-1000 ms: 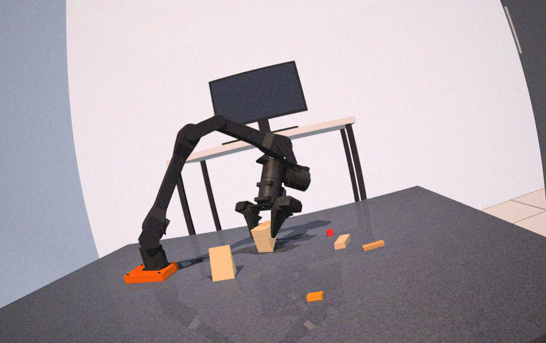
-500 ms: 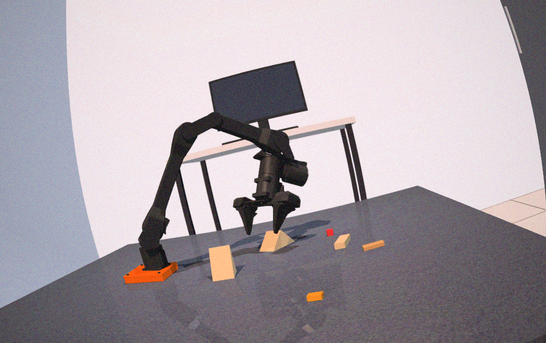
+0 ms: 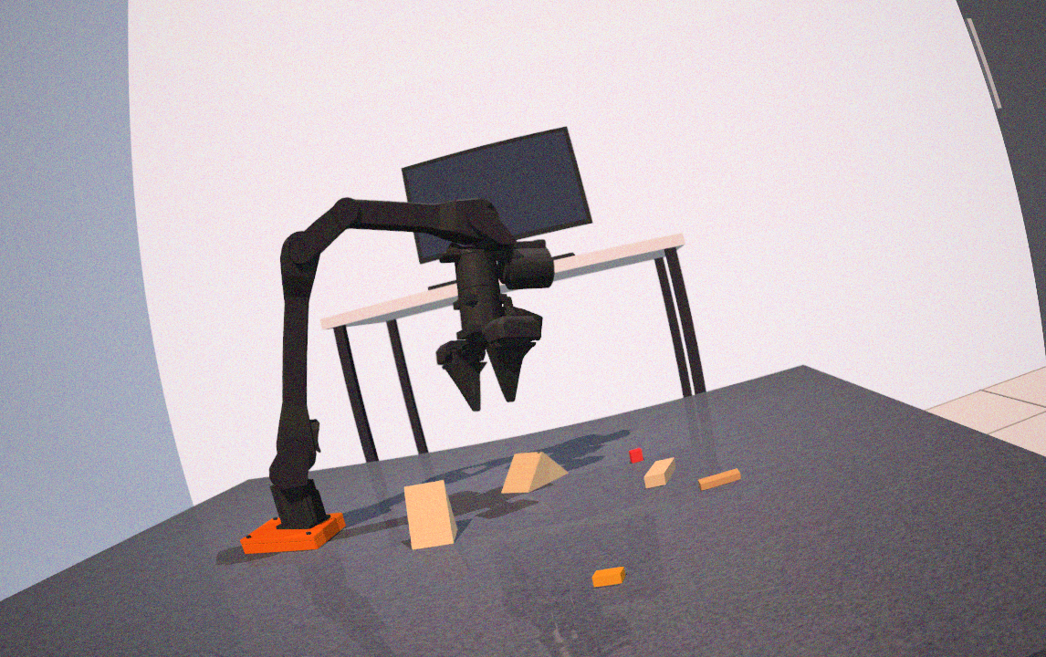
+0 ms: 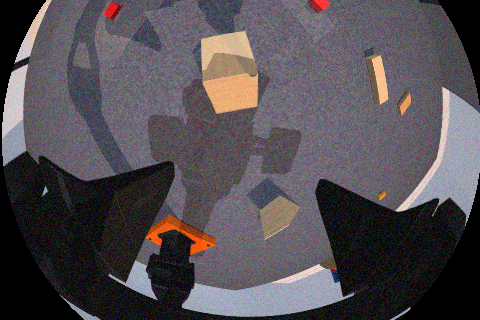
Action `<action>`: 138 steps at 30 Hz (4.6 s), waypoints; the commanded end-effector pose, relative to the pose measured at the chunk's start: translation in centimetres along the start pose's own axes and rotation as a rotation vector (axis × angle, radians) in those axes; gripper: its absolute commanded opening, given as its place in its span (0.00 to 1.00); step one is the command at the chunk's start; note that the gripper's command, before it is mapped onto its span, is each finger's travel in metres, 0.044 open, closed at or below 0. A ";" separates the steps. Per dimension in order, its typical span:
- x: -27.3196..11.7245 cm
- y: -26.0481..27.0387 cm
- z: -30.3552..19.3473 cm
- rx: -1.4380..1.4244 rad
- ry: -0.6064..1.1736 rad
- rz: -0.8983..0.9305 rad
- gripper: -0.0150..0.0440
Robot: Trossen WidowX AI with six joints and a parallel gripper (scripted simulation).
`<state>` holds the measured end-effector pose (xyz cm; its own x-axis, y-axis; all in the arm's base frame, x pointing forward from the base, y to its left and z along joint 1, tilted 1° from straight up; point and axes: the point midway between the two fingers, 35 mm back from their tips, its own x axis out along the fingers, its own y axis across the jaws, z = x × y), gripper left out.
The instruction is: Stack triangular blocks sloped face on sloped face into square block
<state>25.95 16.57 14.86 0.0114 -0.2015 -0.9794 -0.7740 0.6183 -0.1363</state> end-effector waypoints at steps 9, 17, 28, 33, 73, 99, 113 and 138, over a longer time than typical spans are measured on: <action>3.9 -0.9 -1.4 1.360 -0.149 0.486 1.00; 5.4 -1.2 -2.6 2.087 -0.032 0.937 1.00; 6.2 -1.0 -3.9 2.559 0.268 1.348 1.00; 6.2 -1.0 -3.9 2.559 0.268 1.348 1.00; 11.7 1.7 3.9 2.556 0.270 1.356 1.00; 11.6 1.7 4.0 2.547 0.270 1.359 0.56; 7.5 1.0 3.9 2.546 0.269 1.360 0.25; 1.7 0.6 2.3 2.546 0.269 1.360 0.25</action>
<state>26.74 18.34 12.46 0.2871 0.6576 -0.6965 0.9287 -0.3691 0.0344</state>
